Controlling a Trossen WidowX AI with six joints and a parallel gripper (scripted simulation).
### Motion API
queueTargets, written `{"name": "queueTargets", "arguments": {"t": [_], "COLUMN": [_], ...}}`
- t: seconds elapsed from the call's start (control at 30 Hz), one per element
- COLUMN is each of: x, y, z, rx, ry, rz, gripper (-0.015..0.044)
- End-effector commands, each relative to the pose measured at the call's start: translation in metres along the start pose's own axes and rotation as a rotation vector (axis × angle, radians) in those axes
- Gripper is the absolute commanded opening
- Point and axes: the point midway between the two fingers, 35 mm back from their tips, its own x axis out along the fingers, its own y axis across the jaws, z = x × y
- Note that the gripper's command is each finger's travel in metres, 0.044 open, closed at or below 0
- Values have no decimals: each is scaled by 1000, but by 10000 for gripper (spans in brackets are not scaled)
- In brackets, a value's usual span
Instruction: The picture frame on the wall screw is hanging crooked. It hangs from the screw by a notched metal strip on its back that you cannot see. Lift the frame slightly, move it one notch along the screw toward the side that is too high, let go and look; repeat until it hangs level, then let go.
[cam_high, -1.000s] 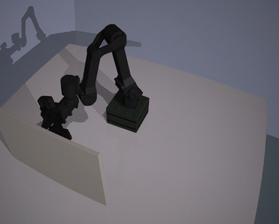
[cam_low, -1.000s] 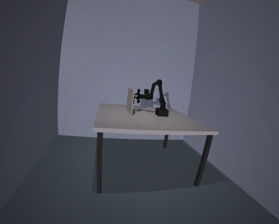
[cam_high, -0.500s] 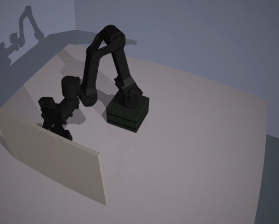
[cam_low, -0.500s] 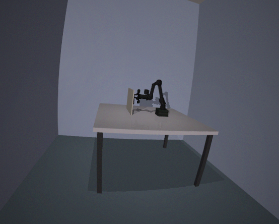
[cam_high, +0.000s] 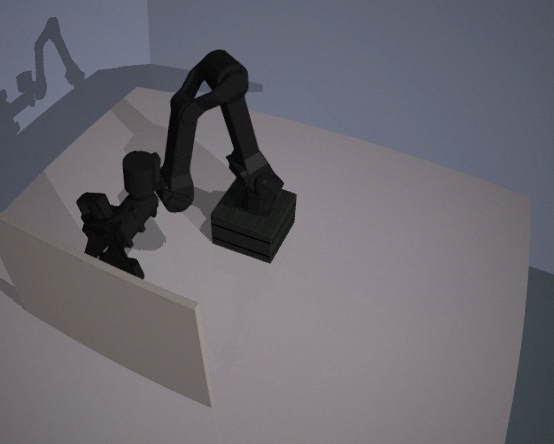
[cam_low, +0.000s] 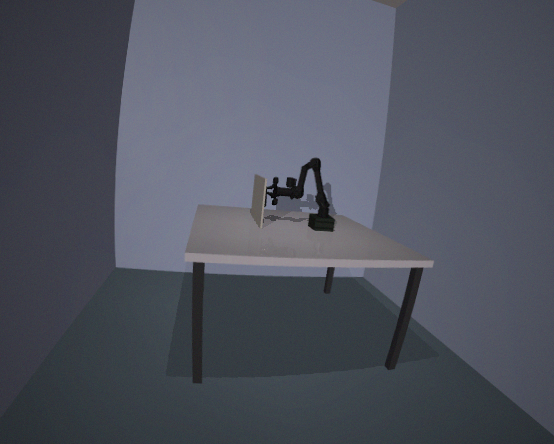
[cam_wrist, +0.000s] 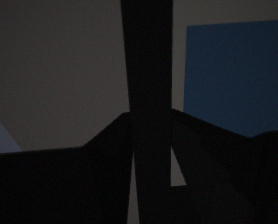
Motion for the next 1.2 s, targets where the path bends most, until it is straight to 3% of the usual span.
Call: {"name": "queueTargets", "arguments": {"t": [0.0, 1.17], "x": [0, 0], "y": [0, 1], "z": [0, 0], "rx": [0, -178], "ry": [1, 0], "rz": [0, -1], "gripper": [0, 0]}}
